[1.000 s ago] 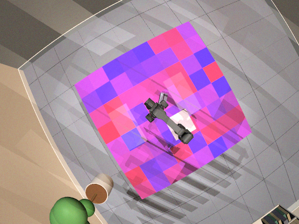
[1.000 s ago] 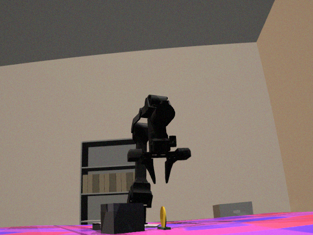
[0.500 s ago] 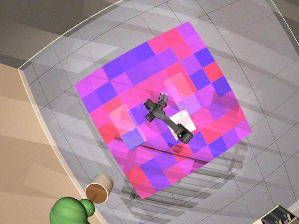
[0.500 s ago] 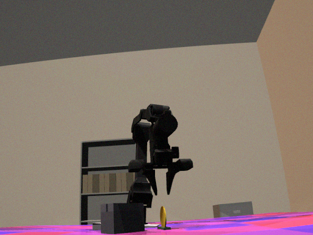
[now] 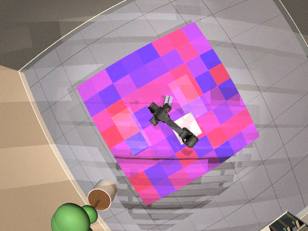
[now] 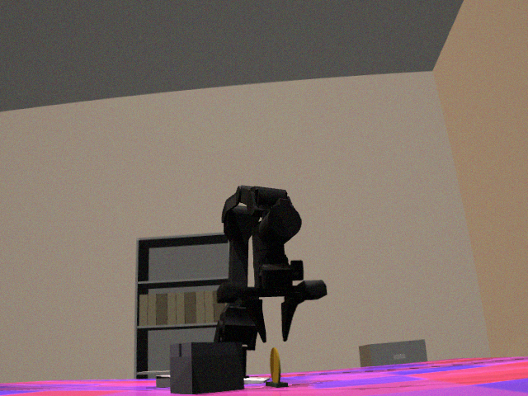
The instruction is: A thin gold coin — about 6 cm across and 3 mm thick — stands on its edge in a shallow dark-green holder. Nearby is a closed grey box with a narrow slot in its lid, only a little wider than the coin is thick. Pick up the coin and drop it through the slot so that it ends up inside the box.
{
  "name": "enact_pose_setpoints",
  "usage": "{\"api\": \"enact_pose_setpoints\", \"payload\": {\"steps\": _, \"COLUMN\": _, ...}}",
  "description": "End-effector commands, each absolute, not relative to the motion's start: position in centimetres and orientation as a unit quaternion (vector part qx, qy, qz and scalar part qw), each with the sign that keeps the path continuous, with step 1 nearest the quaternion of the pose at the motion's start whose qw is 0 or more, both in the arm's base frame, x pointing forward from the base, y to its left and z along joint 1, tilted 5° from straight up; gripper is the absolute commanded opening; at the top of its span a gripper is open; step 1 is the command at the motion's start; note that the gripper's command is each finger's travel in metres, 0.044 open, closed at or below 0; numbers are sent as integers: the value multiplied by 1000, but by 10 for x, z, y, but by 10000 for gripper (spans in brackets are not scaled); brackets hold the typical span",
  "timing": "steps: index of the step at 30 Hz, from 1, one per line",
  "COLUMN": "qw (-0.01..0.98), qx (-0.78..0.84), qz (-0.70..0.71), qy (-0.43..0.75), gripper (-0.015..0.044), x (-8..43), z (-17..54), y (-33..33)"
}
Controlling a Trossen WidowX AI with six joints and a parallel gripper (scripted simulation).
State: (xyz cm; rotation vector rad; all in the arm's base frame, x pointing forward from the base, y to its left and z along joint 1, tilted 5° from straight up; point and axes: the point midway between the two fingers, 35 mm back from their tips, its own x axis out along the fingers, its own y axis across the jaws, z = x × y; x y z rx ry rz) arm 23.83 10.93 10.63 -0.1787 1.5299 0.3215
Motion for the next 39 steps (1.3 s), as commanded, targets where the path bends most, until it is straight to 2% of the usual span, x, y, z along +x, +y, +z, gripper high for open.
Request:
{"api": "enact_pose_setpoints", "payload": {"steps": 1, "qw": 702, "qx": -80, "qz": 140, "qy": 694, "gripper": 161, "x": 237, "z": 95, "y": 109}}
{"api": "enact_pose_setpoints", "payload": {"steps": 37, "qw": 701, "qx": -80, "qz": 140, "qy": 694, "gripper": 161, "x": 234, "z": 43, "y": 113}}
{"api": "enact_pose_setpoints", "payload": {"steps": 39, "qw": 701, "qx": -80, "qz": 140, "qy": 694, "gripper": 108, "x": 234, "z": 43, "y": 113}}
